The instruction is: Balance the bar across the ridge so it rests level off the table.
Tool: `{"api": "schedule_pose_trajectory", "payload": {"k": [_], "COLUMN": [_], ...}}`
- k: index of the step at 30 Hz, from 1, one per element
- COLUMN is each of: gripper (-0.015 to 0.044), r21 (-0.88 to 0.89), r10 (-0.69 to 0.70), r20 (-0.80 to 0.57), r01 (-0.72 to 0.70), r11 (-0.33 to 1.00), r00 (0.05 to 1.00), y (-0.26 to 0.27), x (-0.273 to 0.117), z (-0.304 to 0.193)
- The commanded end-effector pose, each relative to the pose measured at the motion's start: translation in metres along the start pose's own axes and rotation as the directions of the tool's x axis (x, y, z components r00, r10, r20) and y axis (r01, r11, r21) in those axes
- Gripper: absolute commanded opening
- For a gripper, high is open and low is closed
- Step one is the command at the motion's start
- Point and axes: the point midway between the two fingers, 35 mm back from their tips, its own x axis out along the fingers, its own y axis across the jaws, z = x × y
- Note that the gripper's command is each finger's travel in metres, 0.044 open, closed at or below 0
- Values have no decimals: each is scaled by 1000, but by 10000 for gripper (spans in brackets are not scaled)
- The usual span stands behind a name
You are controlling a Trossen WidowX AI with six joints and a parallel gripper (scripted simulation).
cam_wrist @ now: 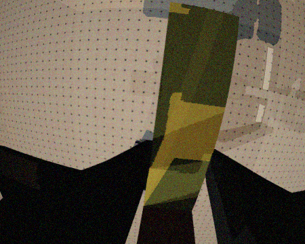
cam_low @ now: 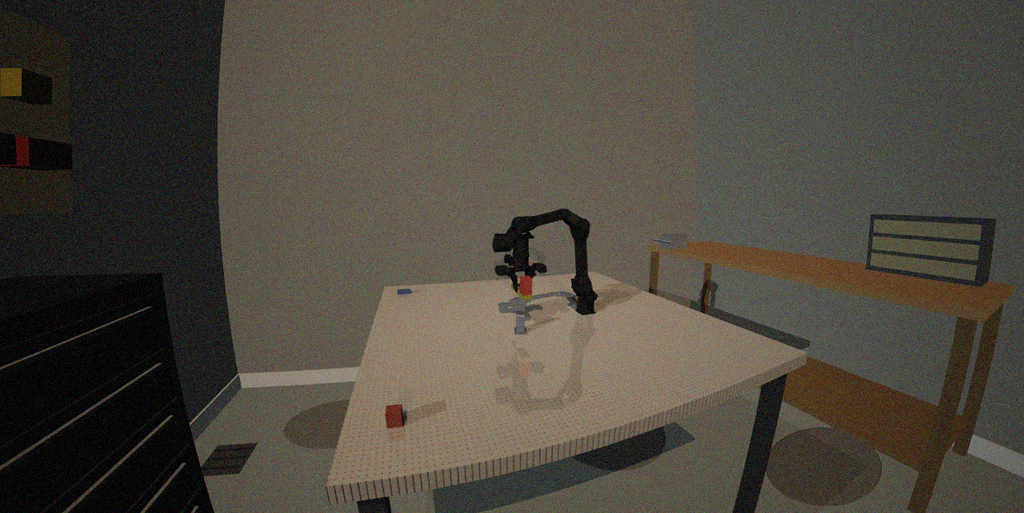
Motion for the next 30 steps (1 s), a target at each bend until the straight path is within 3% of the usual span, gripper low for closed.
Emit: {"api": "schedule_pose_trajectory", "payload": {"k": [1, 15, 30], "gripper": [0, 0, 0], "r21": [52, 264, 272], "r10": [6, 8, 8], "r20": [-3, -7, -7], "r01": [-6, -5, -5], "r11": [999, 965, 962], "r00": [1000, 1000, 1000], "y": [8, 24, 24], "x": [-2, 1, 19], "z": [-10, -58, -62]}}
